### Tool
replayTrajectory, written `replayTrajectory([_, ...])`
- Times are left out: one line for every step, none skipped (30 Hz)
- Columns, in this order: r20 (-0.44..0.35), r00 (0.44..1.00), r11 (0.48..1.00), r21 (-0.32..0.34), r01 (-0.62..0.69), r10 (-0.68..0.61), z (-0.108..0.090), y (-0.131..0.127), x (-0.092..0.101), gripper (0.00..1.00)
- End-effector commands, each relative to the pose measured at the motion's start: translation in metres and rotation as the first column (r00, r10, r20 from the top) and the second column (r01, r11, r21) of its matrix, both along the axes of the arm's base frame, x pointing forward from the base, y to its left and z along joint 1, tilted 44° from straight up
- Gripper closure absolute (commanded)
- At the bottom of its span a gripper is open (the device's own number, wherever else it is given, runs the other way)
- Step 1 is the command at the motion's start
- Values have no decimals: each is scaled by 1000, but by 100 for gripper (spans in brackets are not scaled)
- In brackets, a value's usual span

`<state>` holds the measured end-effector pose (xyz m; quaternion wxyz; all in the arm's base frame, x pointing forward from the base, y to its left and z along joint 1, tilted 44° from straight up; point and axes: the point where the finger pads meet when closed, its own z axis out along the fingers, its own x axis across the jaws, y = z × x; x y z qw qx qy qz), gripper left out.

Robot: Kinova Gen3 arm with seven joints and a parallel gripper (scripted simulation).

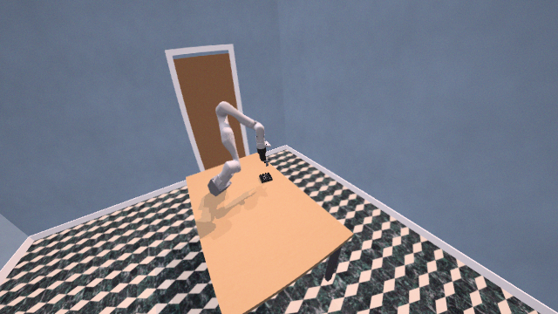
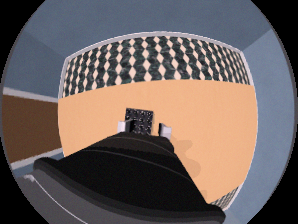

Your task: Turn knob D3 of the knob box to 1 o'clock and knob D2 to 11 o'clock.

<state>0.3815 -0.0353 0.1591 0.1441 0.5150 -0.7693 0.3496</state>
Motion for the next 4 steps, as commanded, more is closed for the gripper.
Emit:
replayTrajectory([1, 1000, 1000, 0, -1, 1, 0, 0, 0, 0])
replayTrajectory([1, 1000, 1000, 0, -1, 1, 0, 0, 0, 0])
replayTrajectory([1, 1000, 1000, 0, -1, 1, 0, 0, 0, 0])
replayTrajectory([1, 1000, 1000, 0, -1, 1, 0, 0, 0, 0])
